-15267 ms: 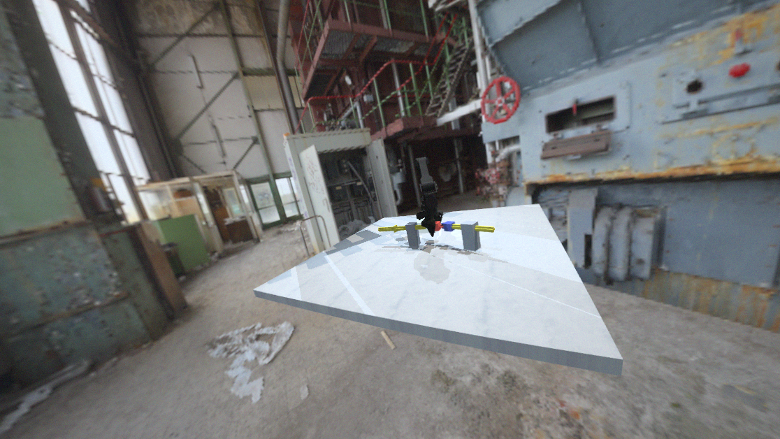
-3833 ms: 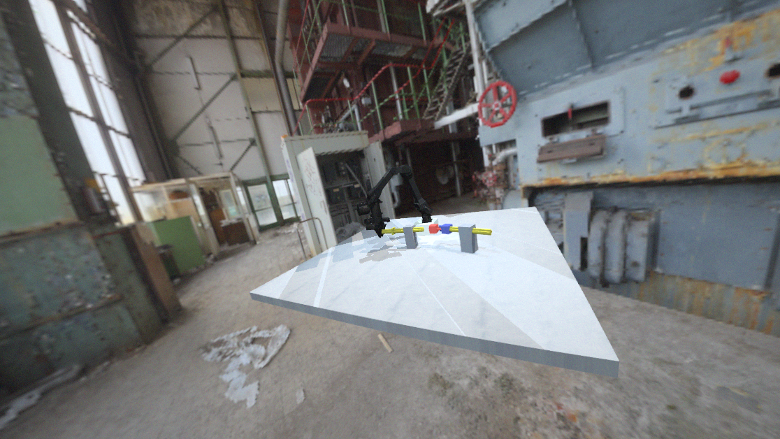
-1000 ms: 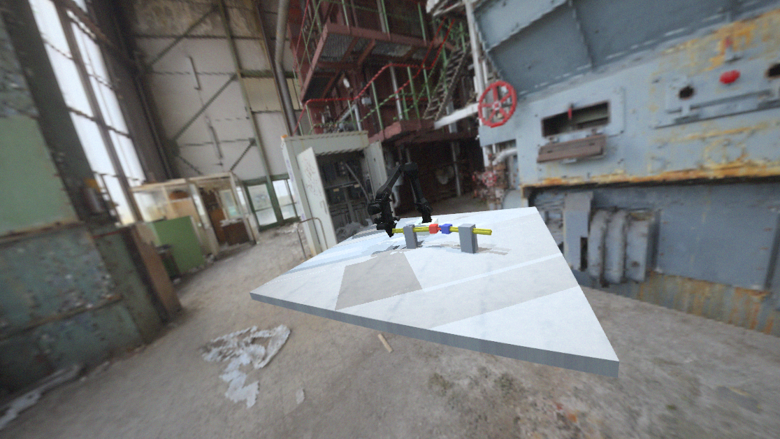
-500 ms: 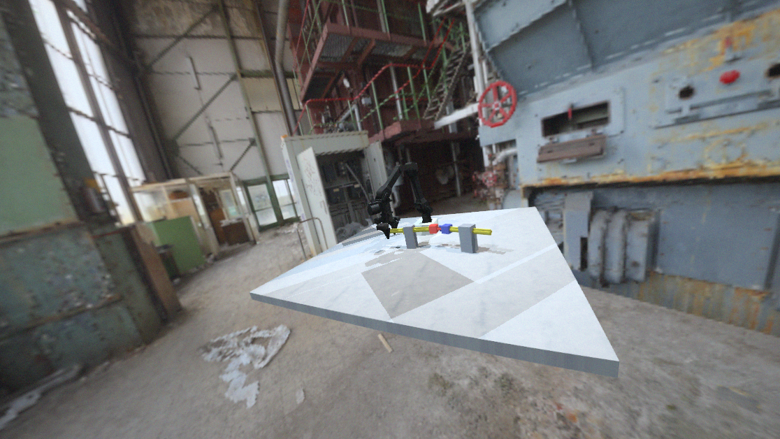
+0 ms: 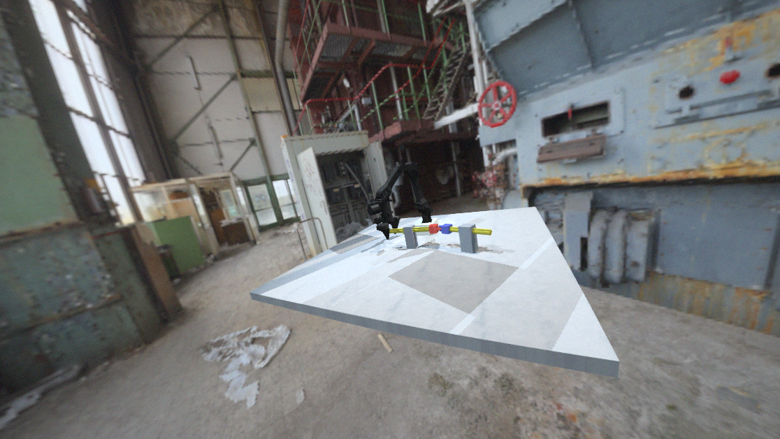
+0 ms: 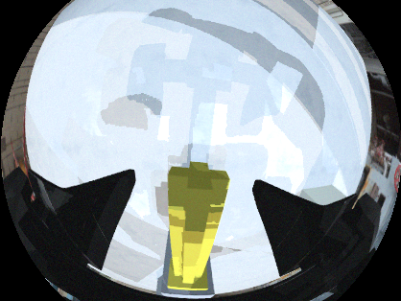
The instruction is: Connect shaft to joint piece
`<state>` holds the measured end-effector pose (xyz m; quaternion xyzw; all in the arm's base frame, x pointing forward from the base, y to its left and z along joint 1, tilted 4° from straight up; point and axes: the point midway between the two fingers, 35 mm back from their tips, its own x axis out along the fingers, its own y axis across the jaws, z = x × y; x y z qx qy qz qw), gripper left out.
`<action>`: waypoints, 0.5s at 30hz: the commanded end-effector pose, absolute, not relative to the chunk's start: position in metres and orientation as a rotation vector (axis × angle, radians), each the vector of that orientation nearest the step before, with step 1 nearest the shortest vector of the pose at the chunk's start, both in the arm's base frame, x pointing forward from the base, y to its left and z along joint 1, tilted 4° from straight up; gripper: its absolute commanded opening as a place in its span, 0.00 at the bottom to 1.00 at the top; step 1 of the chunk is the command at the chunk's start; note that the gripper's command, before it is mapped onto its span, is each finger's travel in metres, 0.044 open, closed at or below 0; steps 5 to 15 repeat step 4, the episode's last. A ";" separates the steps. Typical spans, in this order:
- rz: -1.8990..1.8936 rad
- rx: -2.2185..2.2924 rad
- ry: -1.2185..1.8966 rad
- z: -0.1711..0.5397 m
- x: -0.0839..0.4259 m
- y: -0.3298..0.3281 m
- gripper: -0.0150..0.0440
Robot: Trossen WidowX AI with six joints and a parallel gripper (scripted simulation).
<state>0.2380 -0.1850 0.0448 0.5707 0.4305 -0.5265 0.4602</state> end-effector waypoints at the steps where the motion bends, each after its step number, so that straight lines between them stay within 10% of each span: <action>1: -1.288 1.406 1.056 0.064 0.237 -0.186 1.00; 15: -1.286 1.407 1.055 0.074 0.236 -0.186 1.00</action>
